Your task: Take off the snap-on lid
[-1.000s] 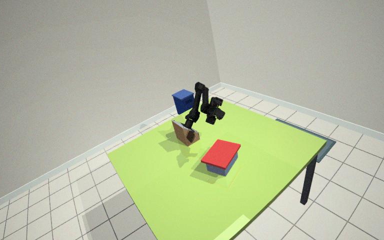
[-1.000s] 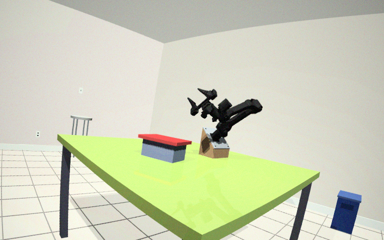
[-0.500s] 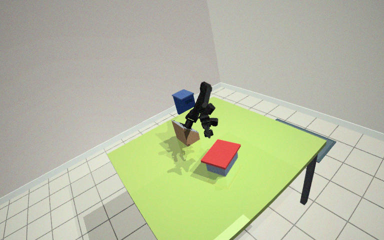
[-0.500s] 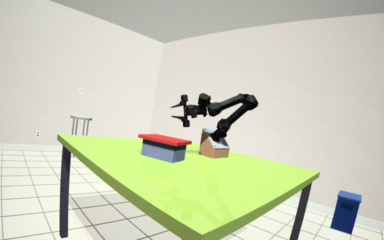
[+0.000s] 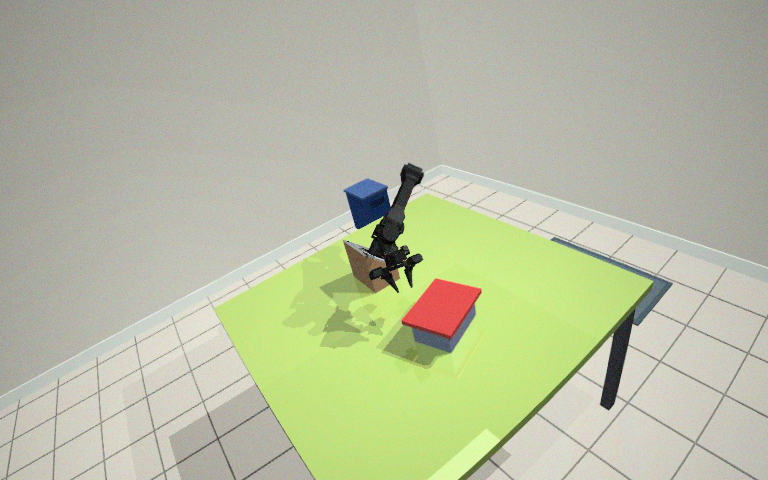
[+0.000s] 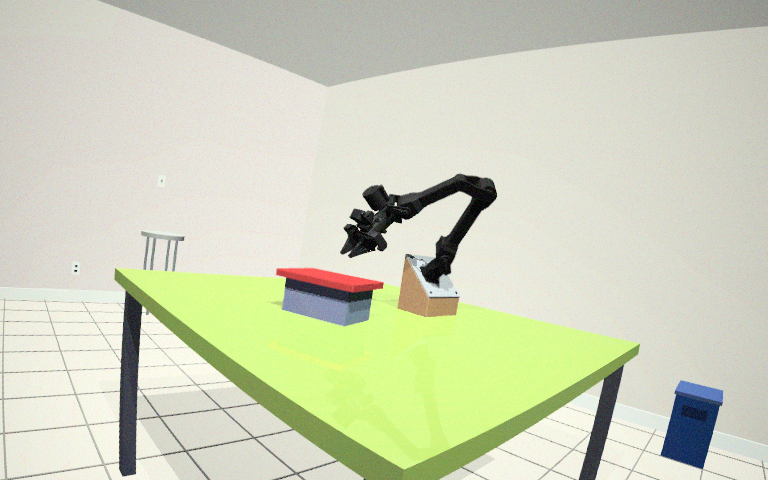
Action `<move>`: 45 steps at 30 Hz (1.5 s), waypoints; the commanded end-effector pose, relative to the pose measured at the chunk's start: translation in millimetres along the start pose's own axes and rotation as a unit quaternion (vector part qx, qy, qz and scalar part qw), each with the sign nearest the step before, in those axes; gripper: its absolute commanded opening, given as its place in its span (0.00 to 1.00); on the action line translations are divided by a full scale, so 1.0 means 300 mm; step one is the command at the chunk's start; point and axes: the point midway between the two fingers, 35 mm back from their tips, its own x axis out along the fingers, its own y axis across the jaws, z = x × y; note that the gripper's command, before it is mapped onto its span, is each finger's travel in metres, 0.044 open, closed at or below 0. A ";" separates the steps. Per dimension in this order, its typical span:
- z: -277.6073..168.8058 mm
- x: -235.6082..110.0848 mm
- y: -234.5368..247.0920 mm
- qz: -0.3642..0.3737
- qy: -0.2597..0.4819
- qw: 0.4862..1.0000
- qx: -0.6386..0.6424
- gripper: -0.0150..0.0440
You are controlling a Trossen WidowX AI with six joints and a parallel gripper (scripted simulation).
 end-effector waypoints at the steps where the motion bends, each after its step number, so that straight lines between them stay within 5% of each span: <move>1: -0.005 -0.118 0.007 0.214 0.098 0.796 0.557 0.65; 24: -0.005 -0.118 0.007 0.214 0.098 0.796 0.557 0.65; 32: -0.105 -0.001 0.017 0.215 0.099 0.796 0.558 0.65; 45: -0.114 0.031 0.023 0.211 0.100 0.797 0.557 0.65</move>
